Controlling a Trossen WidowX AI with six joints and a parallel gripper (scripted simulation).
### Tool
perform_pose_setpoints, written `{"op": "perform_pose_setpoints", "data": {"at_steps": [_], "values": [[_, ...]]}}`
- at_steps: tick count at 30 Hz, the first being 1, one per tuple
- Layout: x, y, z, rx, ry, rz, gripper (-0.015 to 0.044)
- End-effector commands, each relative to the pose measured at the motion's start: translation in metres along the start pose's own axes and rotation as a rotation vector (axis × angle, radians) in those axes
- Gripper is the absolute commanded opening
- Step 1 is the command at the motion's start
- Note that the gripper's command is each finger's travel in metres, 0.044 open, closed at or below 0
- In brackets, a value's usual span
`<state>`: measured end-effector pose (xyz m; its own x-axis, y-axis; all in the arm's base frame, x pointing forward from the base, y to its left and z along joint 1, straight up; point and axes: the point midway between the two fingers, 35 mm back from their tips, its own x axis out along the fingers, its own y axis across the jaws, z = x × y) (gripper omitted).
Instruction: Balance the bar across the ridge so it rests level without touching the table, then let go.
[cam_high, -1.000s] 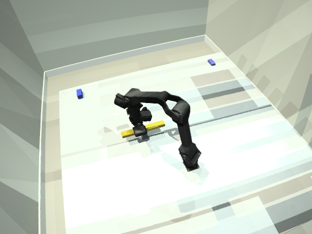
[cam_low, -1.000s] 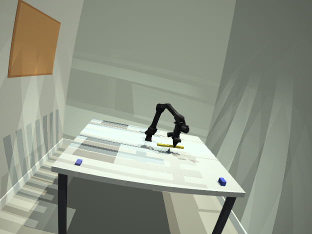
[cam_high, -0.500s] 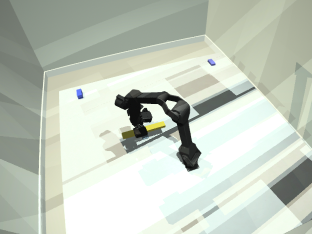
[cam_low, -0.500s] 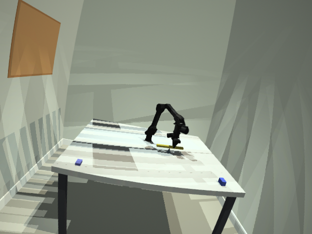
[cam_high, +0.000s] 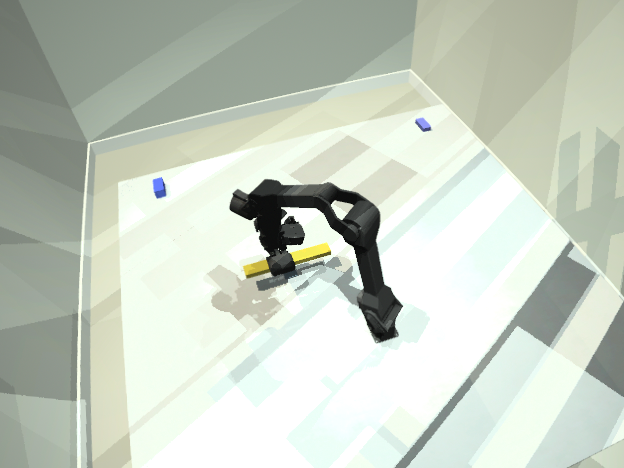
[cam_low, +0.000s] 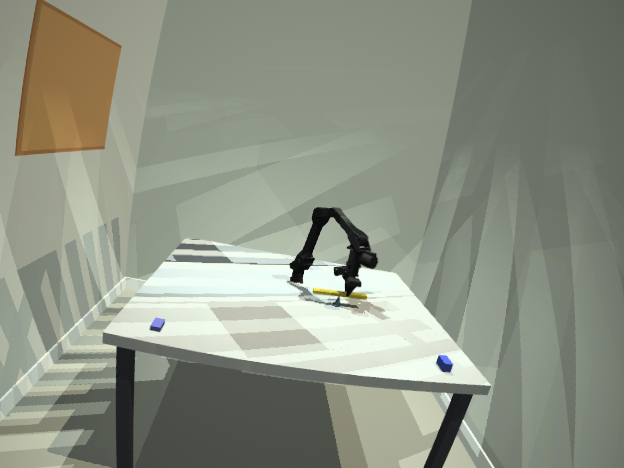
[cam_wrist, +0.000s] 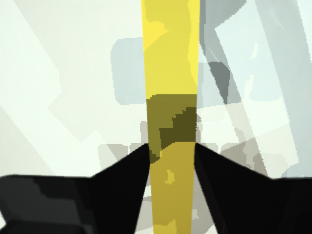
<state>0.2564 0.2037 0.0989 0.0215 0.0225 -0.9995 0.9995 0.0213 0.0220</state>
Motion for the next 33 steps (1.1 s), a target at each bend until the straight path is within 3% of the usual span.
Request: {"op": "perform_pose_setpoints", "data": {"at_steps": [1,33], "values": [[0.0006,0.0003,0.0006,0.001,-0.003,0.003,0.0],[0.0033,0.0003,0.0008,0.001,-0.003,0.003,0.0]]}}
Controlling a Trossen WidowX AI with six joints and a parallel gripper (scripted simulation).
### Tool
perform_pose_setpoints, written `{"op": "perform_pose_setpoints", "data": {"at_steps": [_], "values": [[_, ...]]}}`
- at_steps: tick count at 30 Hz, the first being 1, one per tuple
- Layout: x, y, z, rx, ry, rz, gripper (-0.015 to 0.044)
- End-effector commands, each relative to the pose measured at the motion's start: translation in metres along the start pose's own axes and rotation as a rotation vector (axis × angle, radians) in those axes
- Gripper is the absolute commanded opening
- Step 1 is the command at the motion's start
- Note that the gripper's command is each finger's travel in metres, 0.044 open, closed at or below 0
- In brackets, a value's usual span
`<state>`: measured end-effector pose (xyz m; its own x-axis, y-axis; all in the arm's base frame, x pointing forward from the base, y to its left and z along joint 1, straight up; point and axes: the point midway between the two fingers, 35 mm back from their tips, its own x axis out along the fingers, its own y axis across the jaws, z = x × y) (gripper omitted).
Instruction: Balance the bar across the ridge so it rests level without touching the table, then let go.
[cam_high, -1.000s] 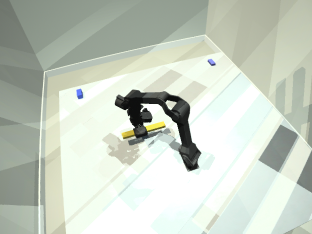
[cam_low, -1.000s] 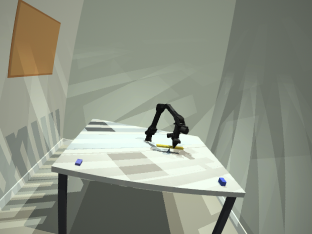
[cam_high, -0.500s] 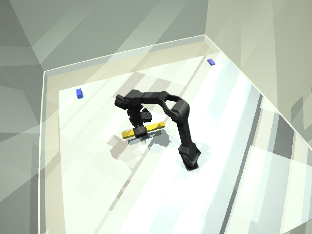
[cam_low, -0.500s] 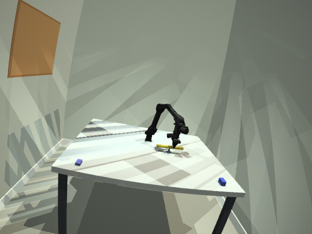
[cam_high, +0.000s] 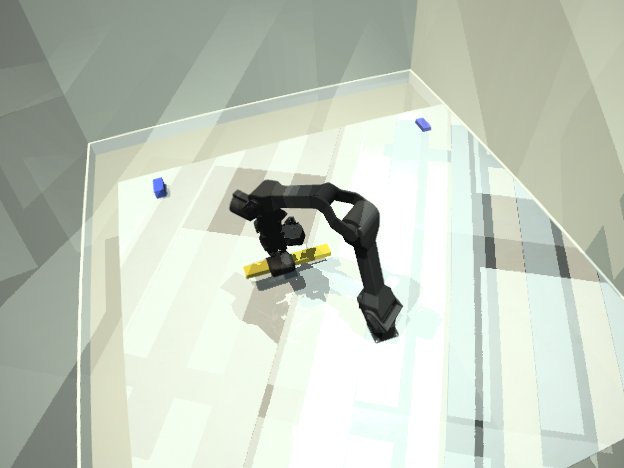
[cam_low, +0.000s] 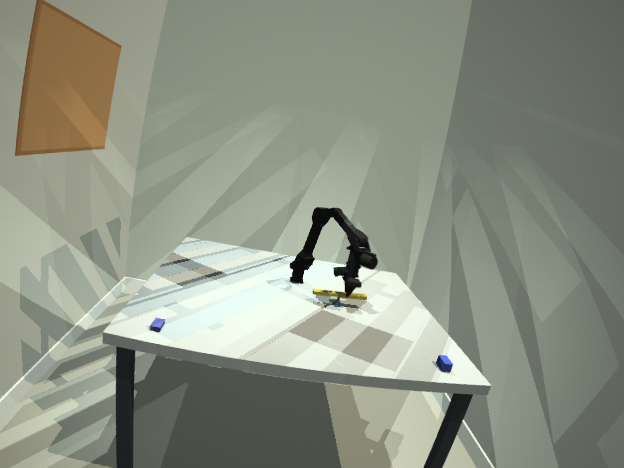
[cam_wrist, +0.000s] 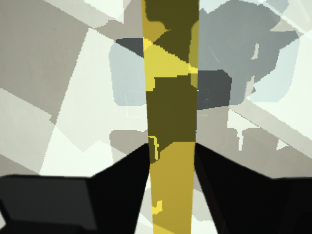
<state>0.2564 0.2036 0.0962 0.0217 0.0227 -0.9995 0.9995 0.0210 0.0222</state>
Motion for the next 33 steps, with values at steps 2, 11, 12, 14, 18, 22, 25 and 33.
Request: {"op": "perform_pose_setpoints", "data": {"at_steps": [2,11,12,14,18,22,25,33], "values": [[0.0009,0.0003,0.0007,0.001,-0.004,0.002,0.0],[0.0015,0.0003,0.0007,0.001,-0.004,0.002,0.0],[0.0016,0.0003,0.0007,0.001,-0.004,0.002,0.0],[0.0019,0.0003,0.0007,0.001,-0.004,0.002,0.0],[0.0022,0.0003,0.0007,0.001,-0.004,0.002,0.0],[0.0025,0.0003,0.0007,0.001,-0.004,0.002,0.0],[0.0027,0.0003,0.0007,0.001,-0.004,0.002,0.0],[0.0034,0.0003,0.0008,0.001,-0.004,0.002,0.0]]}}
